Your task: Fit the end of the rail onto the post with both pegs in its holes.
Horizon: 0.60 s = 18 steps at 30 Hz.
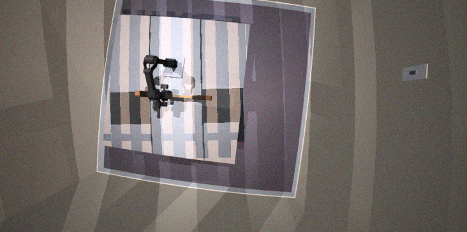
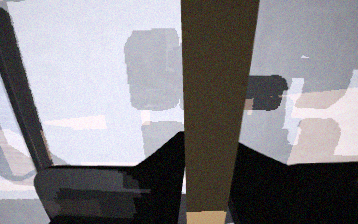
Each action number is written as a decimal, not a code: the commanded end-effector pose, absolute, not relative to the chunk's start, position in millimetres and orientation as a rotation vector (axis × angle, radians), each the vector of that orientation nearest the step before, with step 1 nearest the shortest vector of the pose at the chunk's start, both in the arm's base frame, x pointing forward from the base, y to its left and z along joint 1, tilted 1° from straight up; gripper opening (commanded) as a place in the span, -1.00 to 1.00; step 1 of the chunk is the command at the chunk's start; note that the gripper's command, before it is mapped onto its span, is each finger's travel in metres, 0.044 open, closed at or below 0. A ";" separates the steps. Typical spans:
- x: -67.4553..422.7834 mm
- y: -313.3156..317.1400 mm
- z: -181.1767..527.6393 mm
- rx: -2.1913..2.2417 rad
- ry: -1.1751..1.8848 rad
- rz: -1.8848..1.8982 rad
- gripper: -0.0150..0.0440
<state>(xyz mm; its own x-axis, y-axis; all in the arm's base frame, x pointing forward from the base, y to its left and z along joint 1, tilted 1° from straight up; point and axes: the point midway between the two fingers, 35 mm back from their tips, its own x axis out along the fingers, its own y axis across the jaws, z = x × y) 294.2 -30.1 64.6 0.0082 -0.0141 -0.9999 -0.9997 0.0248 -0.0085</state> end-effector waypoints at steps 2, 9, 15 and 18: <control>296.9 -29.6 71.5 -1.211 1.211 1.170 -0.49; 297.0 -29.5 75.1 -1.211 1.211 1.170 -0.49; 297.1 -29.5 78.1 -1.211 1.211 1.170 -0.49; 297.0 -29.5 79.6 -1.211 1.211 1.170 -0.49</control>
<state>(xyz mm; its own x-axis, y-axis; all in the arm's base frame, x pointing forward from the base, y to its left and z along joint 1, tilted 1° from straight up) 294.8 -30.0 73.5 0.0079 -0.0141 -0.9999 -0.9997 0.0240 -0.0082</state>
